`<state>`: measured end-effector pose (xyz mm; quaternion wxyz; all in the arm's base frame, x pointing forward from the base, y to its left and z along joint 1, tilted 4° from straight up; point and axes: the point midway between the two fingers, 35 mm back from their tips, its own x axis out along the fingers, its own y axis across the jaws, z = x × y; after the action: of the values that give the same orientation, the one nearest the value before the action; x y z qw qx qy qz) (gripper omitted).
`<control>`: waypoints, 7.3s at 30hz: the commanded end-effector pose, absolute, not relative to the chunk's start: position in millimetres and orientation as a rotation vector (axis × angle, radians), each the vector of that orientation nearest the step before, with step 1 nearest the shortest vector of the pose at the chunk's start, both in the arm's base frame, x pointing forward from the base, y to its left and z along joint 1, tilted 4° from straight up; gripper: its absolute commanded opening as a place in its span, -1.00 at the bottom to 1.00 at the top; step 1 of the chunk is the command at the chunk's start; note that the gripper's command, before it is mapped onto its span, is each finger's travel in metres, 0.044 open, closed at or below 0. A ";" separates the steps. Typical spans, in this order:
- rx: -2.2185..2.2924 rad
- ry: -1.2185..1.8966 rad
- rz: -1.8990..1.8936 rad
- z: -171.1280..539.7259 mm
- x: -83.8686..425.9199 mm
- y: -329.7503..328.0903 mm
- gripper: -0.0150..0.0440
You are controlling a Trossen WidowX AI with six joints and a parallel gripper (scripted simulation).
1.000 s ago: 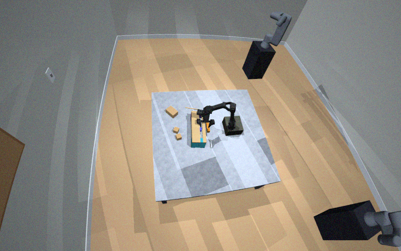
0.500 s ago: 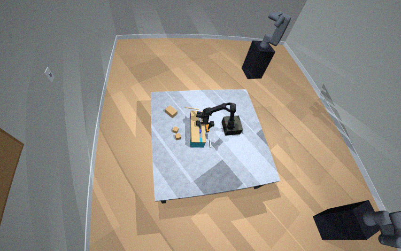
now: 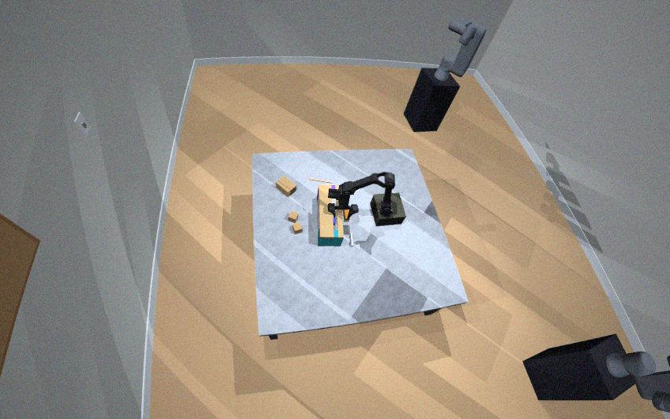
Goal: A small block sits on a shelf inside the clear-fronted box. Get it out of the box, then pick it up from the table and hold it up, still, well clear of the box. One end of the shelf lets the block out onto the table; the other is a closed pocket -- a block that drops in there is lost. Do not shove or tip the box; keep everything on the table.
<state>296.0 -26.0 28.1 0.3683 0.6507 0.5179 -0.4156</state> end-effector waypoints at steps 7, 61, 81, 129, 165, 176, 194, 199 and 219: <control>1.673 1.334 -1.071 26.9 291.4 -30.6 0.86; 1.676 1.336 -1.069 29.0 296.4 1.3 0.86; 1.677 1.337 -1.067 30.5 300.4 21.2 0.86; 1.680 1.344 -1.066 57.1 308.1 60.9 0.86; 0.224 1.376 0.166 96.1 287.3 96.4 0.47; -0.393 1.233 0.532 97.4 283.9 102.8 0.47; -1.281 0.914 1.007 101.5 279.9 110.6 0.47; -1.529 0.800 1.124 103.2 278.8 113.0 0.47; -2.458 0.222 1.550 110.5 274.9 120.6 0.47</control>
<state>285.9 118.0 110.9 -0.4623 0.6834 -0.2829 -0.4891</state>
